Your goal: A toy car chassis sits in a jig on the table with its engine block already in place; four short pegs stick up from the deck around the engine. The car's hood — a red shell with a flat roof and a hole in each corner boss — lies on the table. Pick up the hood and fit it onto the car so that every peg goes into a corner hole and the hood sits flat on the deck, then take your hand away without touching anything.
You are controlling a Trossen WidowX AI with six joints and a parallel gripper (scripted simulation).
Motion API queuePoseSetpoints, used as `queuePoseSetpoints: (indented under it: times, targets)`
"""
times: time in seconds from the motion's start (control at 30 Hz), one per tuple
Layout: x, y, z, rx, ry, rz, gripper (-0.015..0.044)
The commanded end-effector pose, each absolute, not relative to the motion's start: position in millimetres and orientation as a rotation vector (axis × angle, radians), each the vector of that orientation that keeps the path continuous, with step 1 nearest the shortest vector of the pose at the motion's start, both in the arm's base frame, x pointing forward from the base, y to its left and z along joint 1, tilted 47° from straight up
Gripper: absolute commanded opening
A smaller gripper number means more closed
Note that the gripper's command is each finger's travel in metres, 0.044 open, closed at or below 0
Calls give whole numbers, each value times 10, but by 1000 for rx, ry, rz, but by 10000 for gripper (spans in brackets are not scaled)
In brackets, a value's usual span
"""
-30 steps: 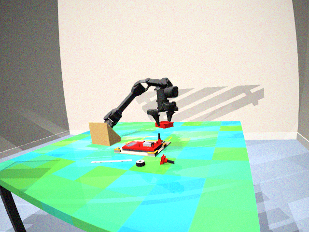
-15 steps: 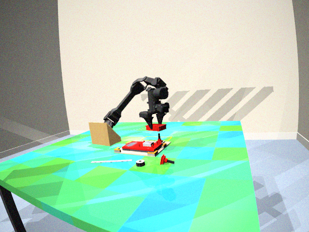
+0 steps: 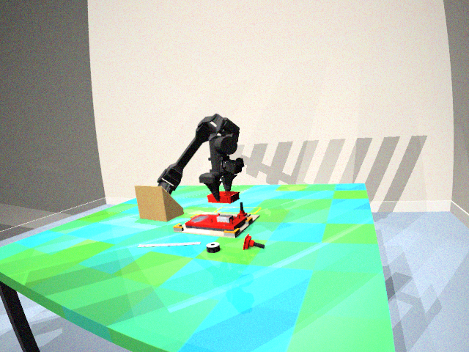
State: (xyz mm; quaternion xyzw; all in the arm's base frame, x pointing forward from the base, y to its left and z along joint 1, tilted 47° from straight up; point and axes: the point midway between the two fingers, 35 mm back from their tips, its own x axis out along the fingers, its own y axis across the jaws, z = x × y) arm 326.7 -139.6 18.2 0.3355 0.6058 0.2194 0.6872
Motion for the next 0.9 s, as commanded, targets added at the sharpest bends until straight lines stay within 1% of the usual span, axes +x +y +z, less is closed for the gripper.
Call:
queuePoseSetpoints:
  times: [0.0, 0.2, 0.5, 0.87]
  targets:
    - [3248, -1409, 157, 726, 1350, 508, 0]
    - [3276, -1334, 96, 726, 1349, 508, 0]
    - [3352, -1078, -192, 727, 1348, 510, 0]
    - [3343, -1082, -211, 727, 1348, 510, 0]
